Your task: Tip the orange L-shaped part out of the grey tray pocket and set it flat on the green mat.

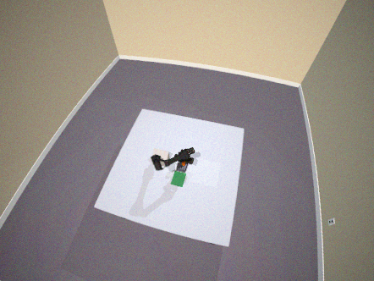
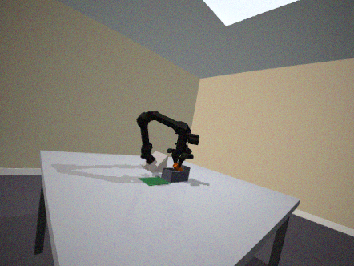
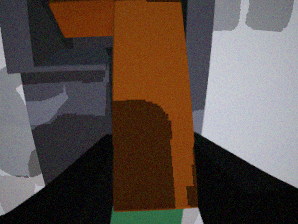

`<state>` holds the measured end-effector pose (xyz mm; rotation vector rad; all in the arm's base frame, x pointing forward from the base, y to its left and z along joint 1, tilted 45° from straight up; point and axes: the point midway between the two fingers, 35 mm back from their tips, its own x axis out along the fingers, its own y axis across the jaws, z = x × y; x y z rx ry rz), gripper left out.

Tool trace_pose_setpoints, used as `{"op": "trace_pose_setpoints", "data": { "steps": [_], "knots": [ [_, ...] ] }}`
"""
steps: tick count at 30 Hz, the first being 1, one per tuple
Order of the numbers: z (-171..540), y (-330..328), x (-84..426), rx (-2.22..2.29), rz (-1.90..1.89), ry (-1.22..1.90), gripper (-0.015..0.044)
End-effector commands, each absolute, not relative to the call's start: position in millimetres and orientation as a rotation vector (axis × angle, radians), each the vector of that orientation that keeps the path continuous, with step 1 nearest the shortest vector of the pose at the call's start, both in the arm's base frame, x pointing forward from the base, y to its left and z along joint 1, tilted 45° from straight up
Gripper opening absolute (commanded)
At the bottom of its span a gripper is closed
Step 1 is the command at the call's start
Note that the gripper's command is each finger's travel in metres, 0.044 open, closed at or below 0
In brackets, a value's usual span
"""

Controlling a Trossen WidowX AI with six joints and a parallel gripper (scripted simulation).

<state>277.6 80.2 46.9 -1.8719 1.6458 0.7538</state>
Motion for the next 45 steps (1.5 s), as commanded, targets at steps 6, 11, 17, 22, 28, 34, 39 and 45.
{"op": "trace_pose_setpoints", "data": {
  "steps": [6, 11, 17, 22, 28, 34, 39, 45],
  "knots": [
    [56, 89, 276, -1.864, 0.752, 1.649, 0.0],
    [62, 95, 275, -1.865, 0.753, 1.649, 0.0],
    [69, 101, 274, -1.865, 0.754, 1.649, 0.0],
    [74, 107, 274, -1.865, 0.754, 1.649, 0.0],
    [81, 114, 273, -1.865, 0.754, 1.649, 0.0],
    [88, 120, 272, -1.865, 0.755, 1.649, 0.0],
    [93, 126, 271, -1.864, 0.755, 1.649, 0.0],
    [95, 127, 270, -1.865, 0.755, 1.649, 0.0]
  ]
}}
